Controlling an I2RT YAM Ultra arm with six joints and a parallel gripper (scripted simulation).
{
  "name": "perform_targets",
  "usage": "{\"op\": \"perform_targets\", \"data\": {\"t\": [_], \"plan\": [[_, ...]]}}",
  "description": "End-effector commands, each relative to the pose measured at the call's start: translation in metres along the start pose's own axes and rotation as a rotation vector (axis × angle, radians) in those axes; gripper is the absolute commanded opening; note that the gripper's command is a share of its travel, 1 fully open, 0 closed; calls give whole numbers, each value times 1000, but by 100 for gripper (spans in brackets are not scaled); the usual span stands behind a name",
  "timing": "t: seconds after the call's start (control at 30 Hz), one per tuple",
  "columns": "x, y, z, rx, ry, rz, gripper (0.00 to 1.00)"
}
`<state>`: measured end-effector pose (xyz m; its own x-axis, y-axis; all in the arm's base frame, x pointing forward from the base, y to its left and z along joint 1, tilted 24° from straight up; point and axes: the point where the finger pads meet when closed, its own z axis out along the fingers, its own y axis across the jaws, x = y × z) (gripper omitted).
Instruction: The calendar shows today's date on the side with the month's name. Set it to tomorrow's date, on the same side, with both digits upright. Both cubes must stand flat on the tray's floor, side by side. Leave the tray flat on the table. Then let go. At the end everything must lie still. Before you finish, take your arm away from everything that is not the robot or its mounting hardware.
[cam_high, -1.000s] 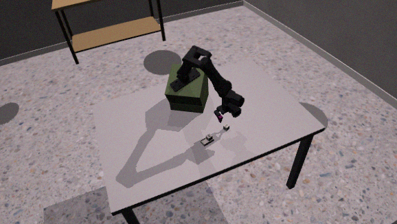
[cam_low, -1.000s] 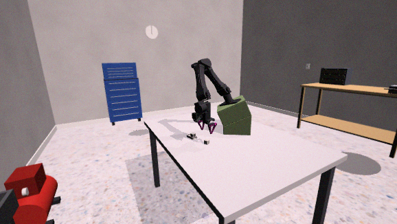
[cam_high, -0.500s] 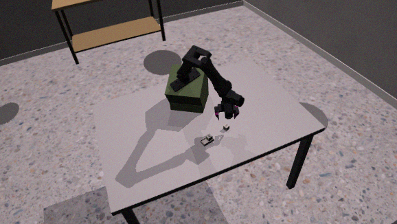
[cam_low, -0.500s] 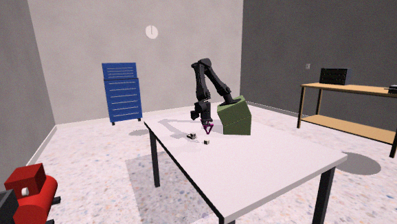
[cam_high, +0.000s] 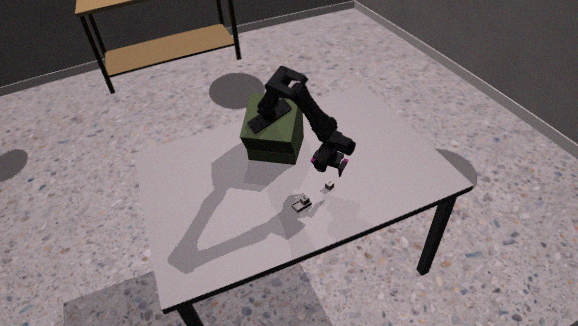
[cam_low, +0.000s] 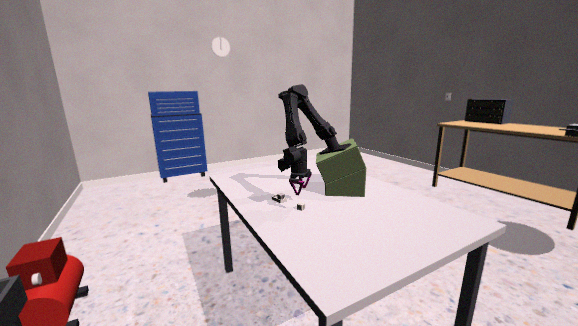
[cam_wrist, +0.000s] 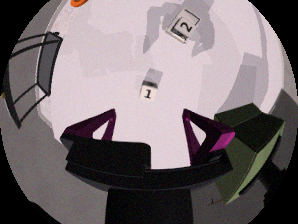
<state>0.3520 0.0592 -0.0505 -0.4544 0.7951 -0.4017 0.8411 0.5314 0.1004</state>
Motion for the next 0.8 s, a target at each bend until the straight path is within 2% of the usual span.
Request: {"op": "perform_targets", "data": {"t": [0.0, 0.17, 0.4, 0.43, 0.77], "plan": [[0, 2, -3, -9, -1, 144, 100], [0, 2, -3, -9, -1, 253, 100], [0, 2, -3, -9, -1, 285, 100], [0, 2, -3, -9, -1, 285, 45], [0, 2, -3, -9, -1, 285, 45]]}}
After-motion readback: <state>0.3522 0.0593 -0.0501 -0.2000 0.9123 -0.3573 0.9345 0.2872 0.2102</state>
